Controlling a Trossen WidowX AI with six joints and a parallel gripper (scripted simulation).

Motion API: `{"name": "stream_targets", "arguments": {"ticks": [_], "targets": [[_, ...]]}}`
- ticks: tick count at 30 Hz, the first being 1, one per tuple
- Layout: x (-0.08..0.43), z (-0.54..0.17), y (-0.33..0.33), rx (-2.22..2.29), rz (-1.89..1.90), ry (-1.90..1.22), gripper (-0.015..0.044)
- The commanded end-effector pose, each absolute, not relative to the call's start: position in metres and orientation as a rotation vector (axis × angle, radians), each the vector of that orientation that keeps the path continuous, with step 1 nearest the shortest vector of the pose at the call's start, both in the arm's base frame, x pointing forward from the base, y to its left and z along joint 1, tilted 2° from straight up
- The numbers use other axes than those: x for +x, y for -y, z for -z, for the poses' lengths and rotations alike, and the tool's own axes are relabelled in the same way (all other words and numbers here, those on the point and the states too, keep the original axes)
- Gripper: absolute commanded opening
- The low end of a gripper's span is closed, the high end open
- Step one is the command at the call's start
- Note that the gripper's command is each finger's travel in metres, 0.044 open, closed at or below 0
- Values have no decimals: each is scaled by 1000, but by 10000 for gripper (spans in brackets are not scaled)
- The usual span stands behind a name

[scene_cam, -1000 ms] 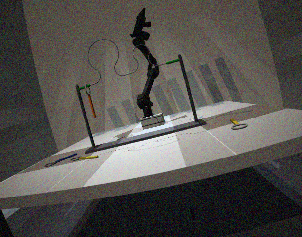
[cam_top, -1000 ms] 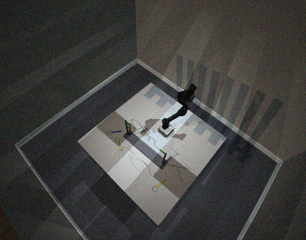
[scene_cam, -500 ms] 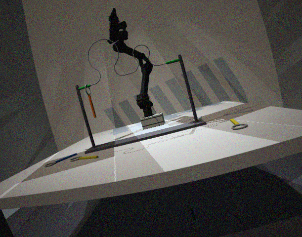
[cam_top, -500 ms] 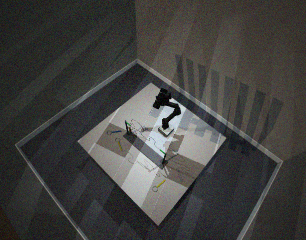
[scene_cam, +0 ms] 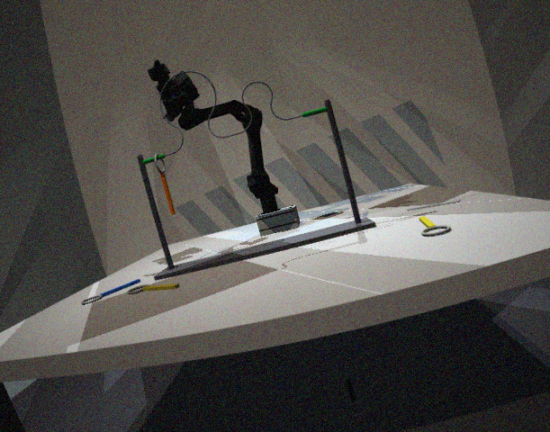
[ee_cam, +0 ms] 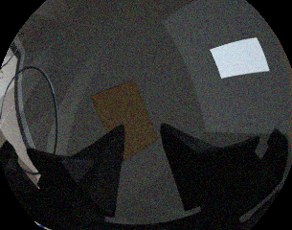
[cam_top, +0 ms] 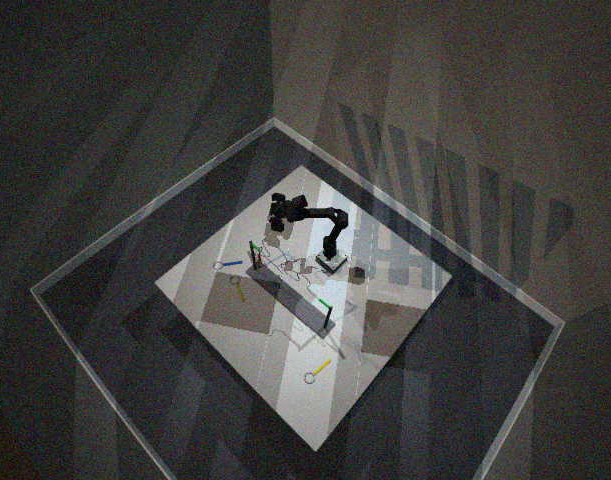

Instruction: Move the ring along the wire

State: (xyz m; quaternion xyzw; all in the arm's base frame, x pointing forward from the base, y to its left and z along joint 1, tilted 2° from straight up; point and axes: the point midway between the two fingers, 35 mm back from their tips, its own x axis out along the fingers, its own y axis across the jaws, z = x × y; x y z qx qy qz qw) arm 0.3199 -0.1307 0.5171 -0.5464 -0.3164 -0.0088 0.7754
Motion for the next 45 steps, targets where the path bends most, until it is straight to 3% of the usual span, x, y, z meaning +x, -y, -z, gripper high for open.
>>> {"name": "stream_targets", "arguments": {"ticks": [1,14,29,36,45], "targets": [[342,-461,160,-1094,-28,582,160],[357,-261,218,-745,-142,270,160],[284,-61,190,-191,-225,-20,160],[284,-58,186,-153,-224,-30,160],[330,-103,176,-15,-181,-24,160]]}}
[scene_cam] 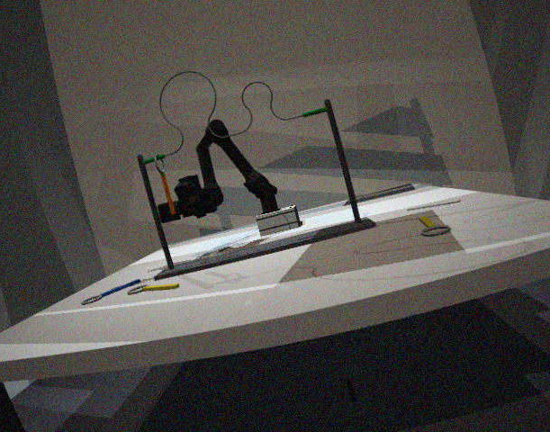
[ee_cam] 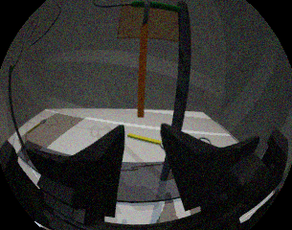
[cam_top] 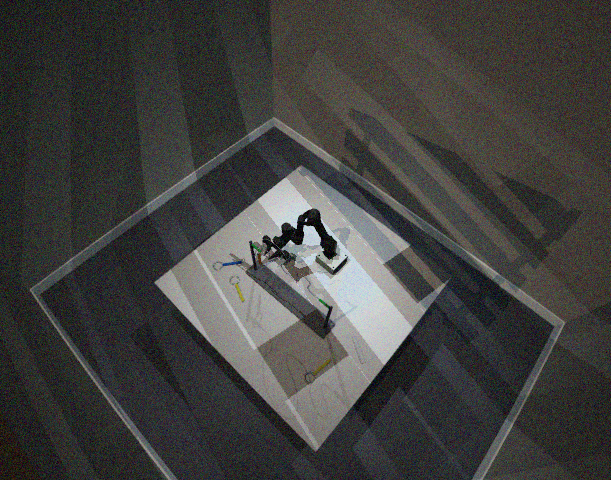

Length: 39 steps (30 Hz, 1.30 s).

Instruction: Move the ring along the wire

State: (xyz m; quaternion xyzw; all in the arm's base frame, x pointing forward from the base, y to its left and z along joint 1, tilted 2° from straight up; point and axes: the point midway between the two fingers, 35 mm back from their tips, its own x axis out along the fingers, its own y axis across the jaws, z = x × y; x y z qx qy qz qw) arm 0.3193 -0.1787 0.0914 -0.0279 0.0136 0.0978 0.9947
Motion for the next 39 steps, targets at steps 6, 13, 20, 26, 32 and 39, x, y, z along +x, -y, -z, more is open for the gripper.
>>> {"name": "stream_targets", "arguments": {"ticks": [6,13,20,26,32,39], "targets": [[331,-104,176,-12,-181,-23,160],[341,-104,175,-12,-181,-23,160],[352,-104,174,-12,-181,-22,160],[361,-104,173,-12,-181,-21,160],[371,-104,171,-12,-181,-20,160],[382,-105,169,-12,-181,-19,160]]}}
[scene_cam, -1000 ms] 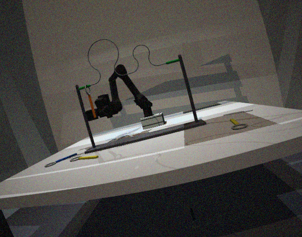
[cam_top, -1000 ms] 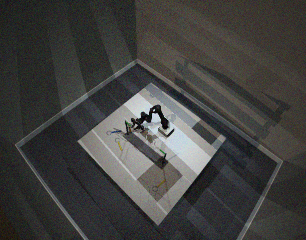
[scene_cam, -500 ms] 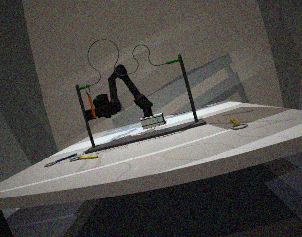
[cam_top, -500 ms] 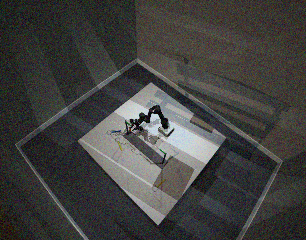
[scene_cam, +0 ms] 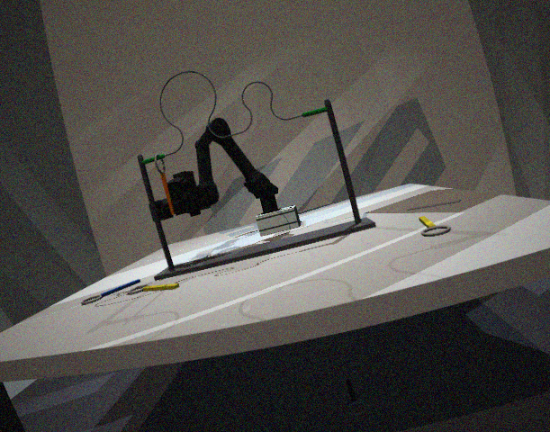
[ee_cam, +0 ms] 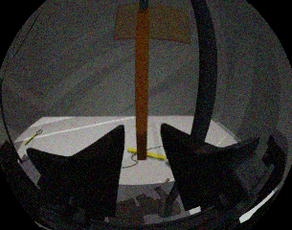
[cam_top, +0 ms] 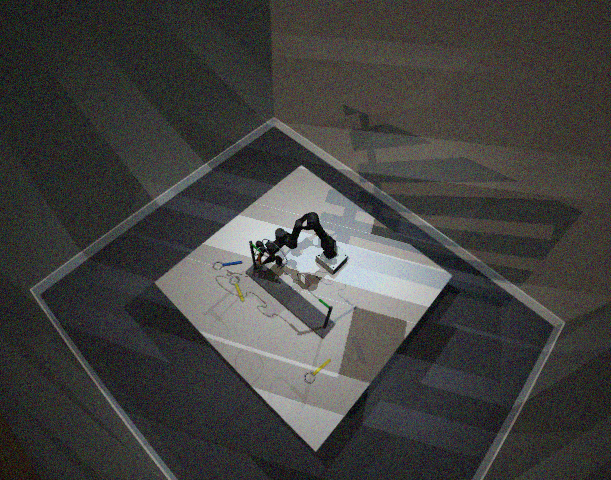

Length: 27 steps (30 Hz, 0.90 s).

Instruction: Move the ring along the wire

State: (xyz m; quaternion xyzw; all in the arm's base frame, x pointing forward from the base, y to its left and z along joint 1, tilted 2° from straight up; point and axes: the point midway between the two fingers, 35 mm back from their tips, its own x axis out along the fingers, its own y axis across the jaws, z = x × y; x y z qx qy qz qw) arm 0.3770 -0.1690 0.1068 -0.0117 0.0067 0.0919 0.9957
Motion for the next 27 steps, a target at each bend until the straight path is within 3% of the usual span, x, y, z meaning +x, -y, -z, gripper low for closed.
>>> {"name": "stream_targets", "arguments": {"ticks": [1,27], "targets": [[383,-105,168,-12,-181,-18,160],[405,-105,162,-12,-181,-15,160]]}}
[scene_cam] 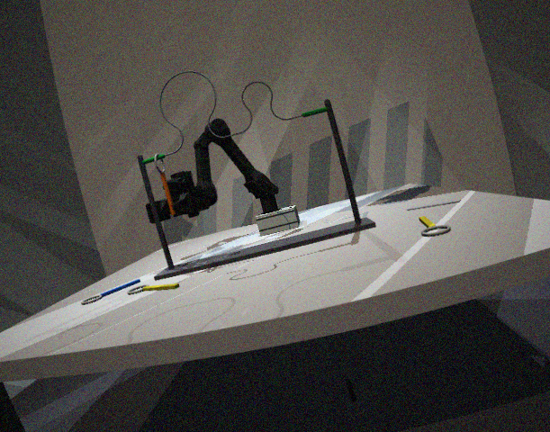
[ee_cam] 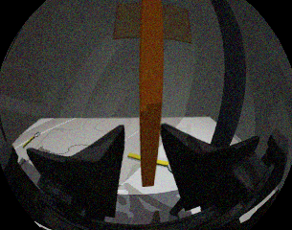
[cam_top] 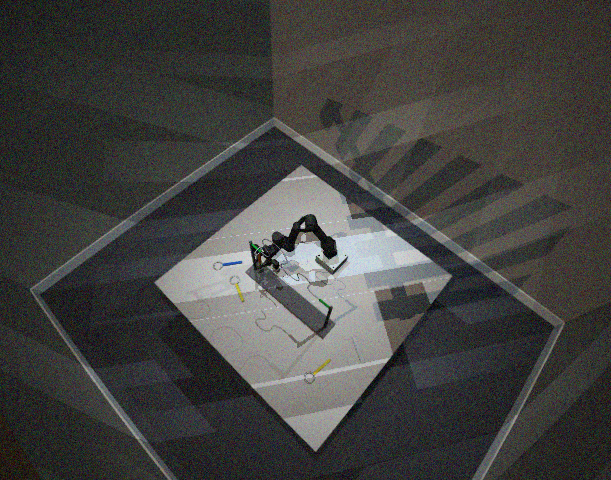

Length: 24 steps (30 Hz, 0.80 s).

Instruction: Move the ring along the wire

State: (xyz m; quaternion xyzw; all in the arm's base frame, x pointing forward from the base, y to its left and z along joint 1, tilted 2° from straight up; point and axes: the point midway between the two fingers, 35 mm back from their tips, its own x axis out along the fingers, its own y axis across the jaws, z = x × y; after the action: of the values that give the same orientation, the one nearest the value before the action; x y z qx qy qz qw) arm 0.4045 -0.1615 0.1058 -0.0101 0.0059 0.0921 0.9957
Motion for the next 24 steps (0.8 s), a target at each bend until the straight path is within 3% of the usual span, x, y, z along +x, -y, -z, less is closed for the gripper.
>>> {"name": "stream_targets", "arguments": {"ticks": [1,7,19,24], "targets": [[405,-105,162,-12,-181,-15,160],[405,-105,162,-12,-181,-15,160],[405,-106,161,-20,-185,-12,-150],[405,-106,161,-20,-185,-12,-150]]}}
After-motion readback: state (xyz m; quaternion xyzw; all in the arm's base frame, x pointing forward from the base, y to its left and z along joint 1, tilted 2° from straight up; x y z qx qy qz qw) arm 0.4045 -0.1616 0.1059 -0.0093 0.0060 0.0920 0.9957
